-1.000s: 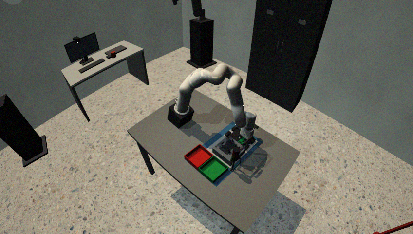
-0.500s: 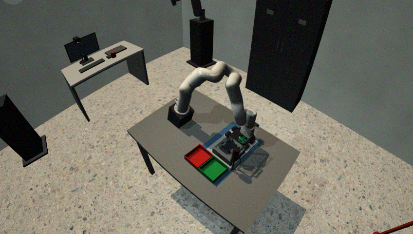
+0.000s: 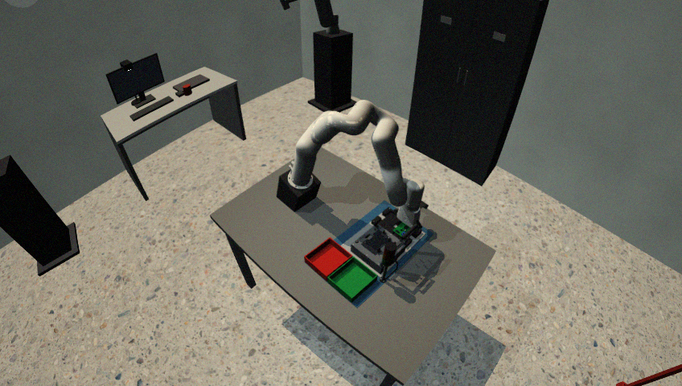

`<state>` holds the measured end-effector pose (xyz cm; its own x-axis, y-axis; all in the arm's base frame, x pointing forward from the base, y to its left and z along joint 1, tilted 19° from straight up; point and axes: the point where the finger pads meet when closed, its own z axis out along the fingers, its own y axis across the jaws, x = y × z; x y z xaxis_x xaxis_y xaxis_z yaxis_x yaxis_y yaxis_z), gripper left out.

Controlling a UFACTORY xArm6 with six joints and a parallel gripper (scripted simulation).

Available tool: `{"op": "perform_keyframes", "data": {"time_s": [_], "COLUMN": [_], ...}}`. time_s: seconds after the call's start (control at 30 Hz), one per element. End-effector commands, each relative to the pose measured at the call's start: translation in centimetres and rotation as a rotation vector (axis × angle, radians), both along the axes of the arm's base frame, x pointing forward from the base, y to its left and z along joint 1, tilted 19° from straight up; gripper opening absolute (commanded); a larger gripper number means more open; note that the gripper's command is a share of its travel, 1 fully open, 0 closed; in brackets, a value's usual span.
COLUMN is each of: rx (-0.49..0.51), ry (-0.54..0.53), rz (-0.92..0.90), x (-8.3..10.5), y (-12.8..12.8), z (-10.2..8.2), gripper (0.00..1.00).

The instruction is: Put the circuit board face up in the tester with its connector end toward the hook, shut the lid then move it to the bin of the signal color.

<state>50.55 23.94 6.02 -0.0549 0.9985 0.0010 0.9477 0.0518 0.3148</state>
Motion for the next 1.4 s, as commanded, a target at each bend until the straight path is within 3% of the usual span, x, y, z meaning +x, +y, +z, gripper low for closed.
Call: {"op": "perform_keyframes", "data": {"time_s": [0.0, 0.53, 1.37], "rx": [0.002, 0.002, 0.002], "ry": [-0.004, -0.004, -0.004], "rz": [0.0, 0.0, 0.0], "x": [0.0, -1.9, -2.1], "y": [0.1, 0.0, -0.1], "z": [0.6, 6.2, 6.8], "gripper": [0.79, 0.79, 0.79]}}
